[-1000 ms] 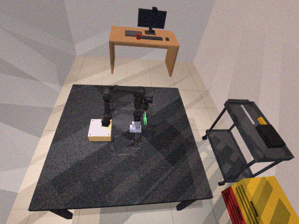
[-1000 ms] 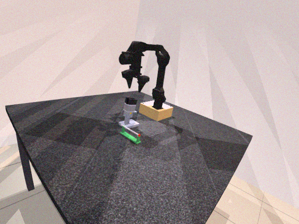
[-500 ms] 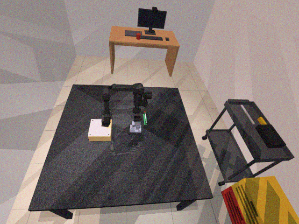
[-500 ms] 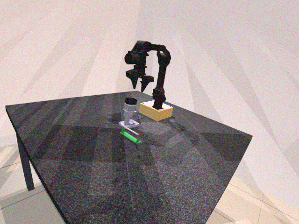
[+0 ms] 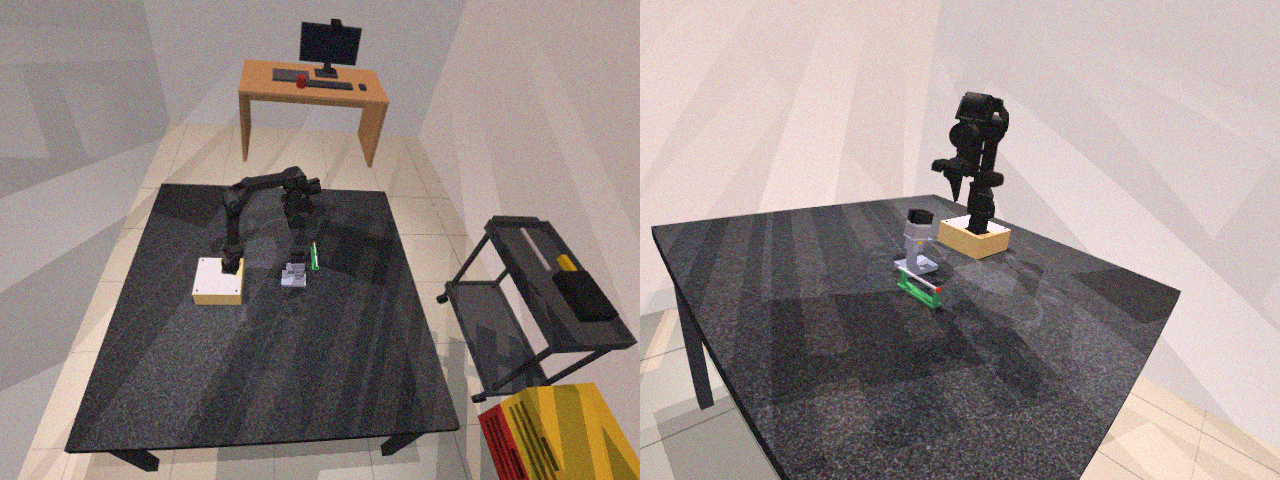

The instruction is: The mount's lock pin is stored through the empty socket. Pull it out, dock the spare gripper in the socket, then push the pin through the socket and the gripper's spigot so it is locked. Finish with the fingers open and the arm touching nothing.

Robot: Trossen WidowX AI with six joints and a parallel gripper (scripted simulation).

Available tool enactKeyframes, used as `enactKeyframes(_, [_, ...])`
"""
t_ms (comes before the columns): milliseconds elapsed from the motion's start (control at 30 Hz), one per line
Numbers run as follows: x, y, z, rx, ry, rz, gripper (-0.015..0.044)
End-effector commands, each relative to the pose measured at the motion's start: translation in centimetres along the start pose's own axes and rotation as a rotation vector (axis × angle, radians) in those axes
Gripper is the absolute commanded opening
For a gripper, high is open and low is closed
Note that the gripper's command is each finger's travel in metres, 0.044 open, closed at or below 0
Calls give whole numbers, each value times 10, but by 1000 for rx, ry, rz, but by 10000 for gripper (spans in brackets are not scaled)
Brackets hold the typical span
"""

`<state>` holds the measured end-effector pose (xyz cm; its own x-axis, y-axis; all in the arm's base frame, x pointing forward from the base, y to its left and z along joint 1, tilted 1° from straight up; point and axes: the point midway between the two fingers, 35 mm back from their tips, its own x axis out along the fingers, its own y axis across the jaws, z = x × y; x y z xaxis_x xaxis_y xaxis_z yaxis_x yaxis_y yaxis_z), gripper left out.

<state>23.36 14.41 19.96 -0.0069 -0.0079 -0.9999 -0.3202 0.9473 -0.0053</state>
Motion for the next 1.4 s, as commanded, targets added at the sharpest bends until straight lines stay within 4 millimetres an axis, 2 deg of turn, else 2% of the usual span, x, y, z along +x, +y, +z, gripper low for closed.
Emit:
enactKeyframes(0, [14,-3,30,-276,5,-53,180])
enactKeyframes(333, [72,-19,111,-1238,122,-201,180])
enactKeyframes(400, [81,-22,120,-1363,151,-215,180])
enactKeyframes(900, [85,-19,126,-1379,154,-217,180])
enactKeyframes(1000, [98,-19,128,-1379,154,-217,180])
enactKeyframes(1267, [153,-16,131,-1379,154,-216,180])
enactKeyframes(1367, [157,-15,131,-1379,154,-216,180])
